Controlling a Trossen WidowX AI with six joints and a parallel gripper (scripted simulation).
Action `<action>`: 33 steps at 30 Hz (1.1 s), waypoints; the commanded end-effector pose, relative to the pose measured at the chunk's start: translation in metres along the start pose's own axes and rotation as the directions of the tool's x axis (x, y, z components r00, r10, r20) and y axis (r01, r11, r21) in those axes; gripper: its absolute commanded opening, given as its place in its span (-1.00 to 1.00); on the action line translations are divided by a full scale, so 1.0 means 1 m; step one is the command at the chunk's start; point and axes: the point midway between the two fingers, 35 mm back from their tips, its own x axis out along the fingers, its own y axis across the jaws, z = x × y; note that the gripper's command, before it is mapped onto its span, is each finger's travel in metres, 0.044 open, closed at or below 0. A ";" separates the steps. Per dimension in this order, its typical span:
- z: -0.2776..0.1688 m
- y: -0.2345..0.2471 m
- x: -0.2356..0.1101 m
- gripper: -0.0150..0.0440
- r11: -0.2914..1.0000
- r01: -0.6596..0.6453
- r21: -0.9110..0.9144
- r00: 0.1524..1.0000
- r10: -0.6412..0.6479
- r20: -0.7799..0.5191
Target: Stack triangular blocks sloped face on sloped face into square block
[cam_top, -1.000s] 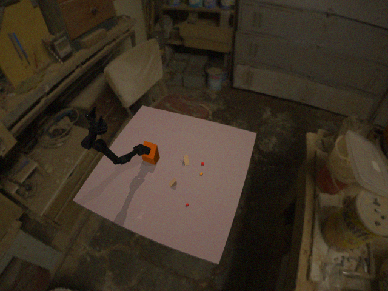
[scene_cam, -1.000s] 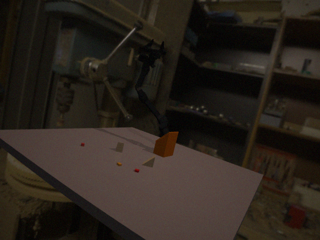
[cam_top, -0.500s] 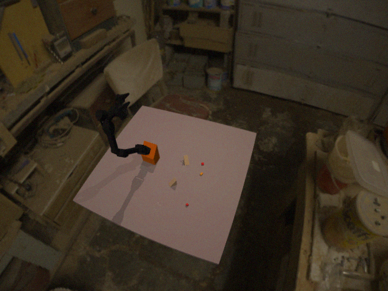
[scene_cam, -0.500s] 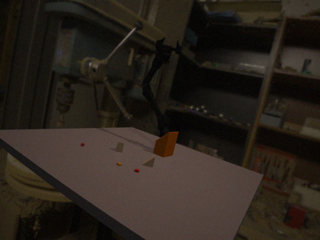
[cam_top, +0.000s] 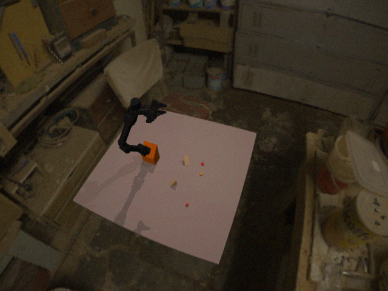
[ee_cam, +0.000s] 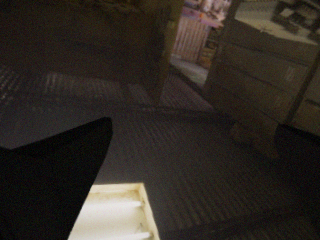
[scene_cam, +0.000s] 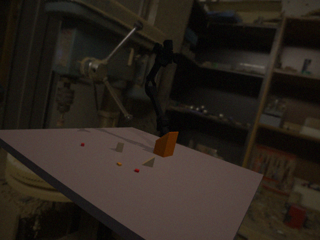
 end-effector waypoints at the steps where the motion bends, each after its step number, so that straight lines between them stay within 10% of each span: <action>1: 0.053 -0.002 0.052 1.00 0.998 -0.001 -0.067 0.979 0.015 0.204; 15: 0.262 0.008 0.144 1.00 0.975 0.163 -0.149 0.639 0.010 0.769; 33: 0.537 0.005 0.083 1.00 0.925 0.332 0.183 -0.267 -0.093 0.959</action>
